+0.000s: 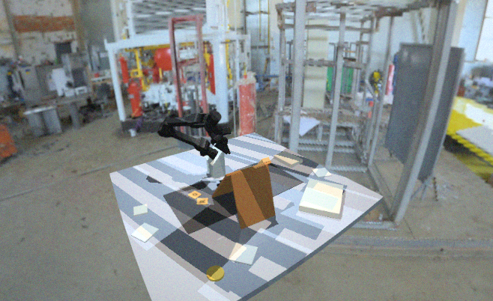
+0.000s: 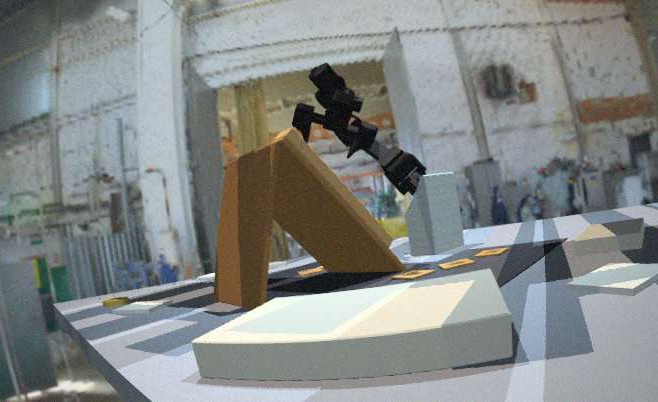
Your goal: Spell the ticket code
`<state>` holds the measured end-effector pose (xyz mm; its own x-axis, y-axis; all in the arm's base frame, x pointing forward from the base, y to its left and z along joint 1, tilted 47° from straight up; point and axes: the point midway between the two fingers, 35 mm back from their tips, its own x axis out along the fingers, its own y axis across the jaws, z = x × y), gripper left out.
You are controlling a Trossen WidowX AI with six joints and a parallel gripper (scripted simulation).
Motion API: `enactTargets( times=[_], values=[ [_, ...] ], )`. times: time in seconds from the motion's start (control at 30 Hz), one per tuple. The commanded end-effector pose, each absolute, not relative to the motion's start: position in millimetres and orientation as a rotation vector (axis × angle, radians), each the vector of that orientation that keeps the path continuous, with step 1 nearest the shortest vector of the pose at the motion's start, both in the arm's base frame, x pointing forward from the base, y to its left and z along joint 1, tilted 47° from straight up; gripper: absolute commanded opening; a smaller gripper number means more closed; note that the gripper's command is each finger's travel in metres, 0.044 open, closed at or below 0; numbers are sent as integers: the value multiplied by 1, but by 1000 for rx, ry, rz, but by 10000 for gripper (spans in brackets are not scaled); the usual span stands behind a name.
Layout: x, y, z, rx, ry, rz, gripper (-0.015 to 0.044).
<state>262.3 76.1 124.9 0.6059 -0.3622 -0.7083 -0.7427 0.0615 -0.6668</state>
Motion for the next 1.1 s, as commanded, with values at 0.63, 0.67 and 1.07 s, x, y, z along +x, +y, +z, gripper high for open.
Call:
enactTargets(
  times=[0.63, 0.67, 1.07],
  values=[
    [262, 111, 157, -1897, 985, 803, 440],
    [259, 108, 163, -1896, 986, 803, 440],
    [252, 98, 182, -1898, 987, 803, 440]
  ],
)
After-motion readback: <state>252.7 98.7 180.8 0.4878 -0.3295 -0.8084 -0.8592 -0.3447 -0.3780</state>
